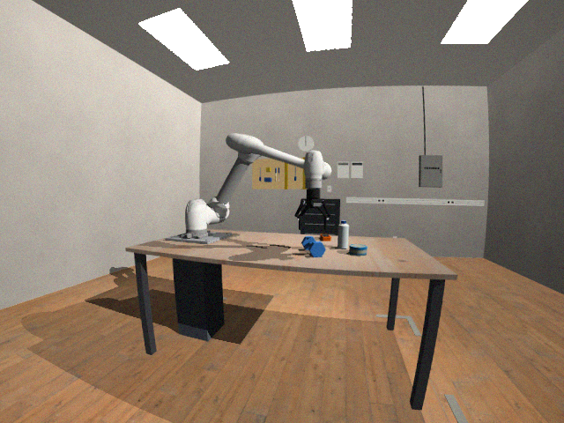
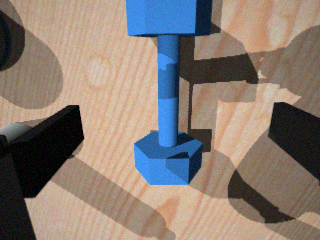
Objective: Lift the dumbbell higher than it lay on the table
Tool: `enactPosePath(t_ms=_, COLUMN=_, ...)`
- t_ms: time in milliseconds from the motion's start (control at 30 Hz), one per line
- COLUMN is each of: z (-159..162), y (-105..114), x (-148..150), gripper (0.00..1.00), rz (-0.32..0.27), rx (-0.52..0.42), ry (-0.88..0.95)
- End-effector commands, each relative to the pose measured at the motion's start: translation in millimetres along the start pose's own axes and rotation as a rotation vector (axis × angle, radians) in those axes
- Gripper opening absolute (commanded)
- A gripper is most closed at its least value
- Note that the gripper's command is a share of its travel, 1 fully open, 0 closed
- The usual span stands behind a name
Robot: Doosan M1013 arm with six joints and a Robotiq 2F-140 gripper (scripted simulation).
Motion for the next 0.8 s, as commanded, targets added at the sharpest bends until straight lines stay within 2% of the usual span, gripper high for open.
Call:
enactPosePath(t_ms=0, z=2.5, y=-2.5, x=-4.1, gripper=1.0, rz=0.003, rx=-0.007, ry=-0.01)
enactPosePath(t_ms=100, z=1.9, y=-13.9, x=-2.2, gripper=1.0, rz=0.002, rx=-0.007, ry=-0.012)
enactPosePath(t_ms=167, z=1.2, y=-44.6, x=-2.6, gripper=1.0, rz=0.0, rx=-0.006, ry=-0.011)
enactPosePath(t_ms=400, z=1.2, y=-104.1, x=-1.9, gripper=1.0, rz=0.001, rx=-0.005, ry=-0.011)
enactPosePath(t_ms=767, z=-0.2, y=-103.0, x=-3.3, gripper=1.0, rz=-0.001, rx=-0.004, ry=-0.011)
Point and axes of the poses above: the point where the finger pads meet when closed, its own y axis back along the fingers, its own x axis across the jaws, z = x × y, the point moved 1 cm from there along y, back along the fingers, and after that the axes turned 8 degrees about y, right-handed, at the moved point
